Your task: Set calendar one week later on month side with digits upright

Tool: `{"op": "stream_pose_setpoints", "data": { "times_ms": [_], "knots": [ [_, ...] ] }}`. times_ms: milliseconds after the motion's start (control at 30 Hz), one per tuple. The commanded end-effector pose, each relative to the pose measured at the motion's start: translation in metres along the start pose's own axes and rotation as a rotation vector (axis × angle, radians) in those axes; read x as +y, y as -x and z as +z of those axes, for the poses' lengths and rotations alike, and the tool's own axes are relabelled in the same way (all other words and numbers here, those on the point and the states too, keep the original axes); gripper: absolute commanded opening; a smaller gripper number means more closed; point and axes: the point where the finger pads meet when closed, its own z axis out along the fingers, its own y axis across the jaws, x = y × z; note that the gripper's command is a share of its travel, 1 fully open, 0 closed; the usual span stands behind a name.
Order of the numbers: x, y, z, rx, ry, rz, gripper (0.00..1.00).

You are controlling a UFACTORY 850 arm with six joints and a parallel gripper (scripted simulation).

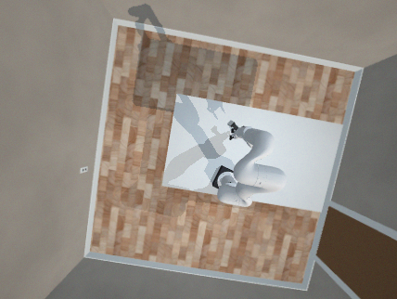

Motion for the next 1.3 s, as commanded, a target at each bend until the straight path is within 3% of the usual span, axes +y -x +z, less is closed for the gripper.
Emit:
{"op": "stream_pose_setpoints", "data": {
  "times_ms": [0,167,233,300,733,833,867,1267],
  "knots": [
    [-0.009,-0.001,0.001,-0.002,0.003,0.173,1.00],
    [-0.020,0.000,0.002,0.002,0.003,0.388,1.00],
    [-0.020,0.000,0.002,0.002,0.003,0.388,1.00],
    [-0.028,0.001,0.004,0.003,0.004,0.536,1.00],
    [-0.055,0.009,0.007,0.000,0.013,1.077,1.00],
    [-0.056,0.010,0.007,0.000,0.014,1.104,1.00],
    [-0.062,0.012,0.008,-0.002,0.018,1.220,1.00],
    [-0.085,0.025,0.010,-0.010,0.043,1.685,1.00]
  ]
}}
